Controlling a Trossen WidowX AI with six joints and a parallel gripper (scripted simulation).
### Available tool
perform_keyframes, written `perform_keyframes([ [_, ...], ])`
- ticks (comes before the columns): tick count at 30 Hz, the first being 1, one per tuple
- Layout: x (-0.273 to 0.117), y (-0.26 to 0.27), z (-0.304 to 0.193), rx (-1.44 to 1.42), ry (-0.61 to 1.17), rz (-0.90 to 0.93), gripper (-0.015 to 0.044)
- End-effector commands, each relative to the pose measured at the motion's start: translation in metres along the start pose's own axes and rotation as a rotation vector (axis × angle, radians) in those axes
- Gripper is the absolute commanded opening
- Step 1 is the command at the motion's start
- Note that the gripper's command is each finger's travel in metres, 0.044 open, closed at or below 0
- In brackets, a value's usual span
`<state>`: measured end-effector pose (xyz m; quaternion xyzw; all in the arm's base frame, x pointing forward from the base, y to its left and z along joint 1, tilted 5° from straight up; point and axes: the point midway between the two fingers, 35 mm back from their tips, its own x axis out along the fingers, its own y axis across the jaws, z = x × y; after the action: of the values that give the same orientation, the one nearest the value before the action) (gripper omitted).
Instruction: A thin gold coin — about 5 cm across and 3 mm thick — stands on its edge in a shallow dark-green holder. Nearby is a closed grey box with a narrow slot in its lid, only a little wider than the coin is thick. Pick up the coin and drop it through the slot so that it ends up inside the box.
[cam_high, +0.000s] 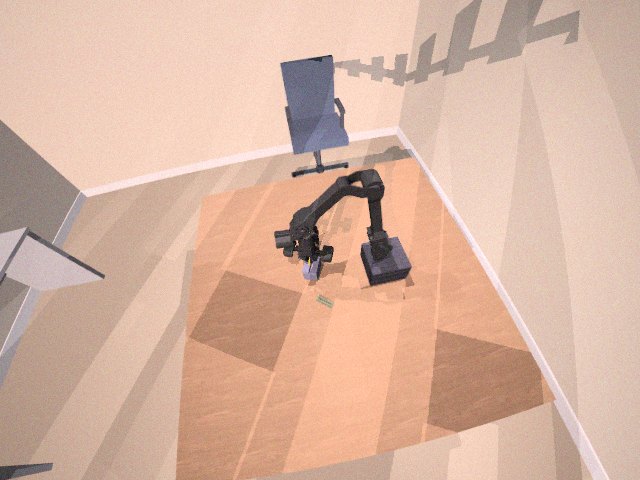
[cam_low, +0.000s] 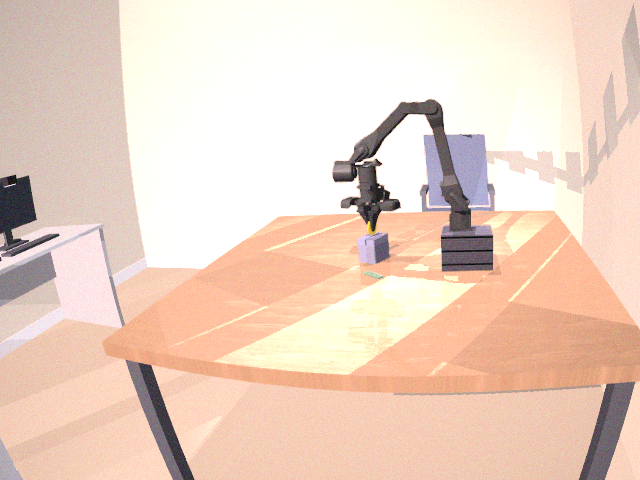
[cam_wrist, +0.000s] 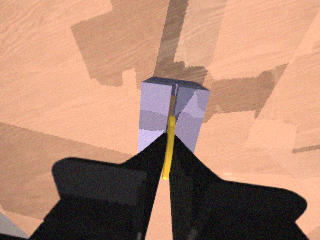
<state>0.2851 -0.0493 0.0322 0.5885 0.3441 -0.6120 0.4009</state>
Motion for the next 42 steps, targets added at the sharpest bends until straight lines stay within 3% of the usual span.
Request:
perform_keyframes([
  [1, 0.003, -0.001, 0.0, -0.005, -0.002, -0.004, 0.0],
  [2, 0.004, 0.0, 0.0, -0.005, -0.002, -0.004, 0.0],
  [8, 0.001, 0.0, 0.0, 0.0, 0.0, 0.0, 0.0157],
  [17, 0.001, 0.0, 0.0, 0.0, 0.0, 0.0, 0.0161],
  [26, -0.02, 0.0, 0.0, 0.0, 0.0, -0.001, 0.0397],
  [28, -0.039, -0.001, 0.0, -0.002, -0.001, -0.004, 0.044],
  [31, -0.061, -0.004, 0.001, -0.004, -0.003, -0.008, 0.044],
  [42, -0.061, -0.004, 0.001, -0.004, -0.003, -0.008, 0.044],
])
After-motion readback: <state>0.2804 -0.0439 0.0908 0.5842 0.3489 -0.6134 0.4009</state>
